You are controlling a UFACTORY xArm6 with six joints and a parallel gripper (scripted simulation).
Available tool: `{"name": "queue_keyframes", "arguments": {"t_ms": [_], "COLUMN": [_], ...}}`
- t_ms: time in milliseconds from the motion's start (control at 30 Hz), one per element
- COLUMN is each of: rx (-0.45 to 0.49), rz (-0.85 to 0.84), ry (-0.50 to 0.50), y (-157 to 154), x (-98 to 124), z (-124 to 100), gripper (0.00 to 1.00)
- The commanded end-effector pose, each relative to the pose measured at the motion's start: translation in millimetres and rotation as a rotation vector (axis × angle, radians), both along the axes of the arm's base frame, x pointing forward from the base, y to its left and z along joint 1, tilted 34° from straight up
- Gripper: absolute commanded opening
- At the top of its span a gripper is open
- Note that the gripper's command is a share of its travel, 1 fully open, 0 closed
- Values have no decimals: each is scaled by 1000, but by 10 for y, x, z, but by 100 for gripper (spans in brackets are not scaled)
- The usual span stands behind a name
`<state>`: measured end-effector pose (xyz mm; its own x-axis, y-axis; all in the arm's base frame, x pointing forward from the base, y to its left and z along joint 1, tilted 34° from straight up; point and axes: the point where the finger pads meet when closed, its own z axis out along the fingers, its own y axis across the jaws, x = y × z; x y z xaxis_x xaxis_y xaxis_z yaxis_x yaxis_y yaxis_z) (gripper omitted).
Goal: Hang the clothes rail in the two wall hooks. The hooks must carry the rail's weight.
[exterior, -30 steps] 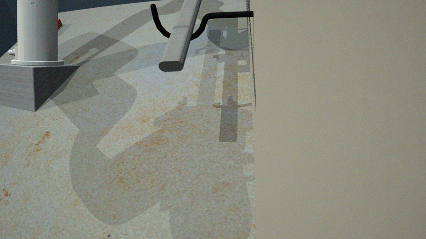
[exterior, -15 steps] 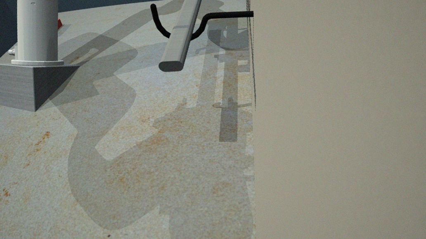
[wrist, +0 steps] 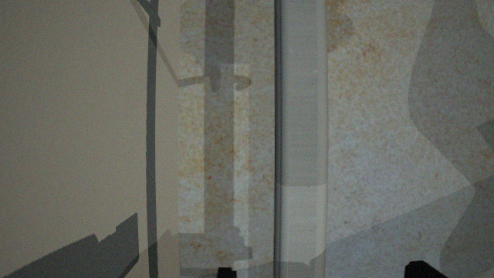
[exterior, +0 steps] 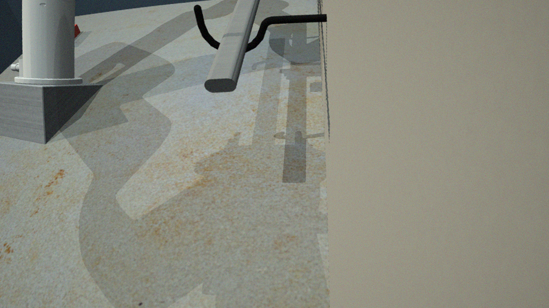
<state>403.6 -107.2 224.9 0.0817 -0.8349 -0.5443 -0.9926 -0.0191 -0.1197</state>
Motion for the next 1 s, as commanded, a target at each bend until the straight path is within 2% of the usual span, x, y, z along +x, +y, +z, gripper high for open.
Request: {"name": "queue_keyframes", "arguments": {"t_ms": [0,667,967], "rx": [-2,-2,-2], "rz": [-1,-1,-1], "ry": [-3,-3,-3], "y": [-62,-227,-254], "x": [-2,-30,-34], "z": [92,341,383], "gripper": [82,82,82]}}
